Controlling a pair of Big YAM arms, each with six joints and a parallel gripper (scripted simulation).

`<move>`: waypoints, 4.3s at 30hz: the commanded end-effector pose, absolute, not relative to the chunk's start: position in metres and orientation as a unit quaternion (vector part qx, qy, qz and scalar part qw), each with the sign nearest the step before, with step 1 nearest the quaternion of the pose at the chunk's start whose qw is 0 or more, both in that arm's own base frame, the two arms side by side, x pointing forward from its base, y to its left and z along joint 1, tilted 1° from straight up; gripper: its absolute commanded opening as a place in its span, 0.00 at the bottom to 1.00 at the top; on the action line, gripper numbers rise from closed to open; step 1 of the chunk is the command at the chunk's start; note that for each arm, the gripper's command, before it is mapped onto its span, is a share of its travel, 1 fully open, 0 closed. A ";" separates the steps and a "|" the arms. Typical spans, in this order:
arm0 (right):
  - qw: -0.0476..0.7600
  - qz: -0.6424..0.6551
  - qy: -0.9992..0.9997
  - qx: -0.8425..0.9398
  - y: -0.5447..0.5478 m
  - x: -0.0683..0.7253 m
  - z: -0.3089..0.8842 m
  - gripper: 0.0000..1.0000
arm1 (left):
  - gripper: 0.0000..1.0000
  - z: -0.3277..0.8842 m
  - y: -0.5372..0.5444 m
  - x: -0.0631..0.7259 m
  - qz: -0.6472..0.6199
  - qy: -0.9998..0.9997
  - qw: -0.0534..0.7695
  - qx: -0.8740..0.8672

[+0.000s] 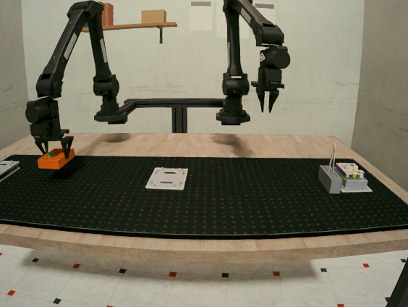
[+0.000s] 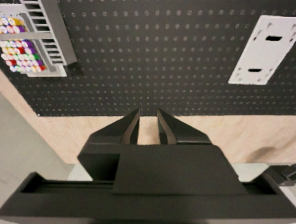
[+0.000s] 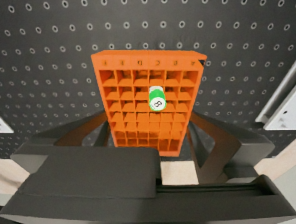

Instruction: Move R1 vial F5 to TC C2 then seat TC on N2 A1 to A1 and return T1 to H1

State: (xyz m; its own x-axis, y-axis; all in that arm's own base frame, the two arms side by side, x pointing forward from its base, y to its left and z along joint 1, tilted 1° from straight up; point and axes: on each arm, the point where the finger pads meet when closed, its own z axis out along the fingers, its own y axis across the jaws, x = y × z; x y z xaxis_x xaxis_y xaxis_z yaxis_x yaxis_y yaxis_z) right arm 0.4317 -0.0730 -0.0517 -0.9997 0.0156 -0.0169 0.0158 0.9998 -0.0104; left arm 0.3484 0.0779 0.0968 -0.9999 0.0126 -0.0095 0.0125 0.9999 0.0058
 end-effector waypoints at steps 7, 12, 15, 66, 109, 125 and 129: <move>0.015 -0.005 1.000 0.004 -0.093 0.448 -0.047 0.00 | 0.24 0.109 0.082 0.361 0.008 1.000 0.022 0.000; 0.015 -0.005 1.000 0.004 -0.102 0.448 -0.047 0.00 | 0.24 0.109 0.082 0.361 0.008 1.000 0.022 0.000; 0.015 -0.005 1.000 0.004 -0.104 0.447 -0.047 0.00 | 0.24 0.109 0.082 0.361 0.008 1.000 0.022 0.000; 0.015 -0.007 1.000 0.004 -0.181 0.446 -0.046 0.00 | 0.24 0.109 0.082 0.361 0.008 1.000 0.022 0.000; 0.015 -0.008 1.000 0.004 -0.249 0.444 -0.045 0.00 | 0.24 0.109 0.082 0.361 0.008 1.000 0.022 0.000; 0.015 -0.009 1.000 0.004 -0.273 0.444 -0.045 0.00 | 0.24 0.109 0.082 0.361 0.008 1.000 0.022 0.000; 0.015 -0.009 1.000 0.004 -0.279 0.443 -0.045 0.00 | 0.24 0.109 0.082 0.361 0.008 1.000 0.022 0.000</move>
State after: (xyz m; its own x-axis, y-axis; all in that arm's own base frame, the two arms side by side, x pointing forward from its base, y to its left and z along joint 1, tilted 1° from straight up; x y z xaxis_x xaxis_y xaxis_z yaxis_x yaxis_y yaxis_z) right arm 0.4315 -0.2616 -0.0503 -0.9998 0.0097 -0.0175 0.0099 0.9999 -0.0127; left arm 0.3484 0.0779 0.0968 -0.9999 0.0126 -0.0095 0.0125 0.9999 0.0058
